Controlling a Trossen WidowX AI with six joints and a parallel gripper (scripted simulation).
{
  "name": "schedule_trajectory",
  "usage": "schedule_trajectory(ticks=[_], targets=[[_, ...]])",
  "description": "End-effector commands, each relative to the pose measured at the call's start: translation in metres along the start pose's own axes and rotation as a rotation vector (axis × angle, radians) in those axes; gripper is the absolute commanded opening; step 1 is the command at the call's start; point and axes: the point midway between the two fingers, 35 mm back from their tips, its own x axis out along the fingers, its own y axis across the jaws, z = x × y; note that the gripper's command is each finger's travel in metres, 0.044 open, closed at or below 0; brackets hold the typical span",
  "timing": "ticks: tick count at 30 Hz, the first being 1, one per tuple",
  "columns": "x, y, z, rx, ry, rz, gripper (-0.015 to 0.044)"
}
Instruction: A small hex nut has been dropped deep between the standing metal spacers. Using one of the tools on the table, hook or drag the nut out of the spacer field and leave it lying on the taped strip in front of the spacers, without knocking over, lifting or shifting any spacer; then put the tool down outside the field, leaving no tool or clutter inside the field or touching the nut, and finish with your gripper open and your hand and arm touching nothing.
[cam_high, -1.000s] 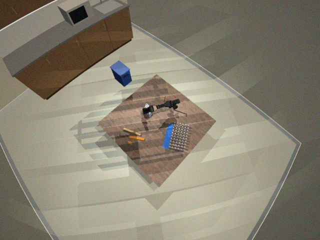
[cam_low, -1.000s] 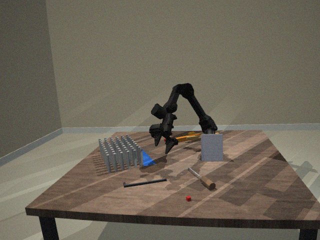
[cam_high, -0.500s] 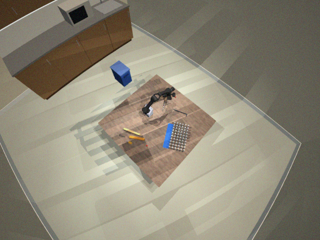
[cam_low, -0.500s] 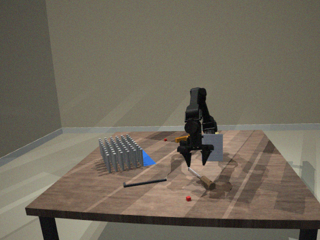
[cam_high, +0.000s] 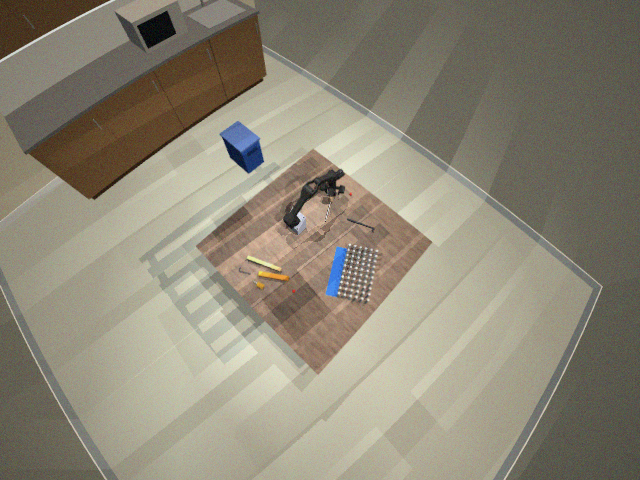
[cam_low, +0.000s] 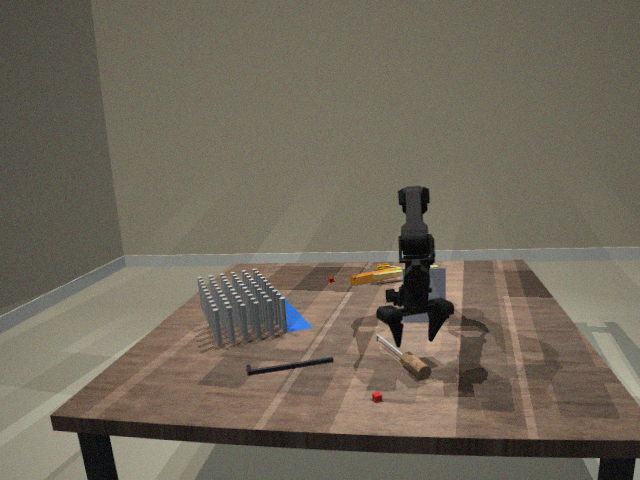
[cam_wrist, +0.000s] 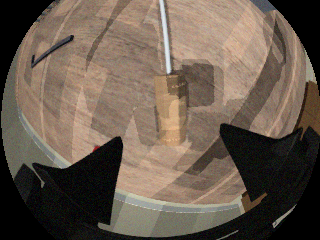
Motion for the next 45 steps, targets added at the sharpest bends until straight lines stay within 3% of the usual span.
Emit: schedule_trajectory(ticks=[1, 19, 25, 45], targets=[[0.001, -0.002, 0.0, 0.006, -0.008, -0.007, 0.044], [-0.005, -0.008, 0.03, 0.031, -0.014, 0.183, 0.044], [-0.005, -0.008, 0.03, 0.031, -0.014, 0.183, 0.0282], [0.011, -0.009, 0.029, 0.031, -0.014, 0.183, 0.028]])
